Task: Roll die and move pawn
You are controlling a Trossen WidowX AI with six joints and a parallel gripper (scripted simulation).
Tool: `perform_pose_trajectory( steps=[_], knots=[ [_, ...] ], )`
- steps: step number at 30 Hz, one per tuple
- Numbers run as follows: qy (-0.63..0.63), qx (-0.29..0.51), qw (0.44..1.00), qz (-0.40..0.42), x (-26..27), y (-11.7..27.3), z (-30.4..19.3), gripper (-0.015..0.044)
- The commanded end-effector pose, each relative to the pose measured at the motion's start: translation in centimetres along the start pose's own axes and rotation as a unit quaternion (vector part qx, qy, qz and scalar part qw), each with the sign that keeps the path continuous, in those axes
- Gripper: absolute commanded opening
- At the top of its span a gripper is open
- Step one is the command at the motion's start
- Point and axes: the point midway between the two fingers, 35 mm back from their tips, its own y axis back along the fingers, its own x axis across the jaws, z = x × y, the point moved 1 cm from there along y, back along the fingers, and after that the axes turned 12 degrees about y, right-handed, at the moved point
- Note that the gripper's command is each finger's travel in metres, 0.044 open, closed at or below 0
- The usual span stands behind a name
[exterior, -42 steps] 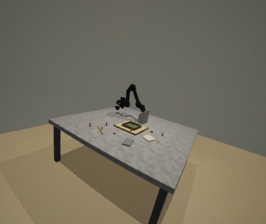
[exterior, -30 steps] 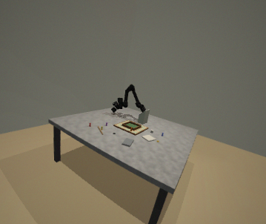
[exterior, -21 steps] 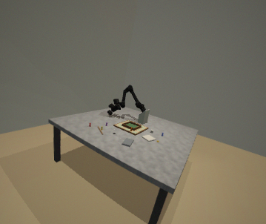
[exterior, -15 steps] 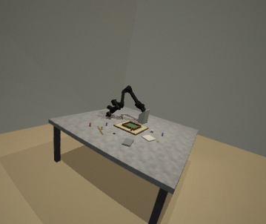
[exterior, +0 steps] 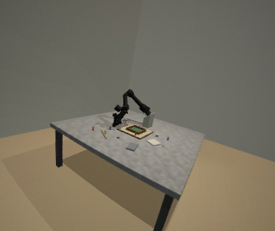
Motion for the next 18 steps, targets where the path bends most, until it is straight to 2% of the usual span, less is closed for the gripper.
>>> perform_pose_trajectory(
  steps=[1, 11, 18],
  knots=[
    [0.043, 0.022, 0.996, 0.081, 7.2, 1.6, -0.8, 0.0275],
    [0.171, 0.090, 0.956, 0.222, 21.4, 9.1, -6.4, 0.0275],
    [0.228, 0.129, 0.929, 0.260, 25.6, 13.0, -9.9, 0.0275]
  ],
)
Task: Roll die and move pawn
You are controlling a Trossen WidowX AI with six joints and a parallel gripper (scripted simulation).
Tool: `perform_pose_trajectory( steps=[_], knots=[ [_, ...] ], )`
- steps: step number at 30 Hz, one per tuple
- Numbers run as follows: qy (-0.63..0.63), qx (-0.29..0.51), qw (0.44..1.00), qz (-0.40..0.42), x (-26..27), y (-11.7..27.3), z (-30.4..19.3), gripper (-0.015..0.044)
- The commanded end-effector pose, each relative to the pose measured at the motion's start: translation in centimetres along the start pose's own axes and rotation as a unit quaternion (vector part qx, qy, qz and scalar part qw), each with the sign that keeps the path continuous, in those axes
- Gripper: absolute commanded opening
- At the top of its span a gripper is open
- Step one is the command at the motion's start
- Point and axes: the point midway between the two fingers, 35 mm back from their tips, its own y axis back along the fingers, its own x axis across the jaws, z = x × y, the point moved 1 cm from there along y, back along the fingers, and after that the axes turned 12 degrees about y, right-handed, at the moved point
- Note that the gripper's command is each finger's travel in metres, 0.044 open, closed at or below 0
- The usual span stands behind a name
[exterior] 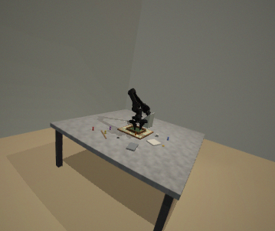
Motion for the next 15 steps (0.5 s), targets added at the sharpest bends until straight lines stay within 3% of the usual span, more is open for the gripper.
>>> perform_pose_trajectory(
  steps=[1, 8, 15],
  knots=[
    [0.020, 0.031, 0.999, 0.017, 3.0, 0.0, -1.2, 0.0275],
    [0.105, 0.140, 0.985, 0.013, 11.4, 0.8, -8.6, 0.0275],
    [0.199, 0.233, 0.949, -0.074, 15.7, 2.4, -17.8, 0.0275]
  ],
)
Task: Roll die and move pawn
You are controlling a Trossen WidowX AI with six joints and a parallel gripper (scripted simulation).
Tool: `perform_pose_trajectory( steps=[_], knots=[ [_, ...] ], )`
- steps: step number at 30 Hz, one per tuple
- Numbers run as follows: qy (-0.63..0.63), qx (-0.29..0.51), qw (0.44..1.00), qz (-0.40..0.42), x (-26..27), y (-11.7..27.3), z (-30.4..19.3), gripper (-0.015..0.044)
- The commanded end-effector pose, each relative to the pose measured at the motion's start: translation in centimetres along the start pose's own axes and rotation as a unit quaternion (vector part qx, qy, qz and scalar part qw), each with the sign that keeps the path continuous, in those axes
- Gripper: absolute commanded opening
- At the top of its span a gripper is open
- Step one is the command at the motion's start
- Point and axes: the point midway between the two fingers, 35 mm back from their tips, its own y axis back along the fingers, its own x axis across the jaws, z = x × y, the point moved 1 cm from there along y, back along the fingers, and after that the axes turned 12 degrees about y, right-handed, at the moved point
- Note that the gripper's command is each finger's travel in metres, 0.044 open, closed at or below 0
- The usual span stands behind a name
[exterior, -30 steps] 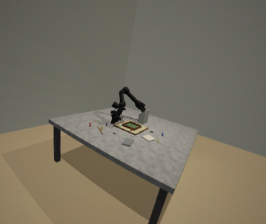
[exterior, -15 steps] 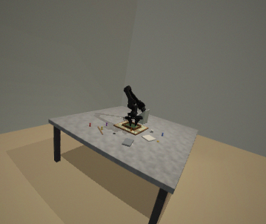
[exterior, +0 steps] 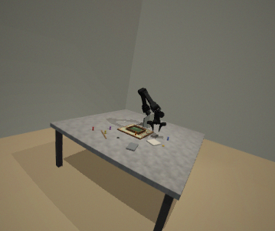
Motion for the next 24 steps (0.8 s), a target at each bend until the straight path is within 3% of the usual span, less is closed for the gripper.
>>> perform_pose_trajectory(
  steps=[1, 24],
  knots=[
    [0.038, 0.056, 0.996, -0.060, 2.8, -0.9, -4.2, 0.0275],
    [0.039, 0.058, 0.996, -0.064, 2.5, -3.6, -4.3, 0.0275]
  ],
)
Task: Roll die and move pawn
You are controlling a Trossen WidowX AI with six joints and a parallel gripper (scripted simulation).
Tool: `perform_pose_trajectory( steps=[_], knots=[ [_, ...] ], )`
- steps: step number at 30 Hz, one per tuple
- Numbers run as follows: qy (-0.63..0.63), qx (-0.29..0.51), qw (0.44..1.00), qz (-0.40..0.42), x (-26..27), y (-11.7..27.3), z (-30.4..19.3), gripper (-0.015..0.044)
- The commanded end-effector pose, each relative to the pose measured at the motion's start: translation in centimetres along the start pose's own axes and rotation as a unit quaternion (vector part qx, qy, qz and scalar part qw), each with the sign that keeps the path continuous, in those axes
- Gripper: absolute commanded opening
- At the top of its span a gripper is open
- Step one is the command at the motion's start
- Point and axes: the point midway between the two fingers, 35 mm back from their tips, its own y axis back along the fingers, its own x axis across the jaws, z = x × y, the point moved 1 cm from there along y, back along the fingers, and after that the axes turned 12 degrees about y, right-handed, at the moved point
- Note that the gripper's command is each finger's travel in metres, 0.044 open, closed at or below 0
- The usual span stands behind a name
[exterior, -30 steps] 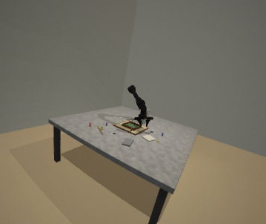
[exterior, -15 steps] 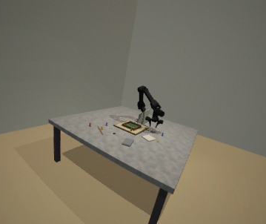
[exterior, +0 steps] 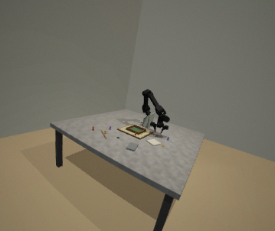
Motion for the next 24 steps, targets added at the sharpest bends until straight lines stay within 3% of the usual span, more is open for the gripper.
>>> perform_pose_trajectory(
  steps=[1, 14, 21, 24],
  knots=[
    [0.004, 0.003, 1.000, -0.003, -0.1, -0.9, -0.1, 0.0275],
    [0.004, 0.003, 1.000, -0.004, -0.1, -2.8, -0.2, 0.0275],
    [0.004, 0.003, 1.000, -0.004, -0.1, -2.8, -0.2, 0.0091],
    [0.004, 0.003, 1.000, -0.004, -0.1, -2.8, -0.2, 0.0071]
  ],
)
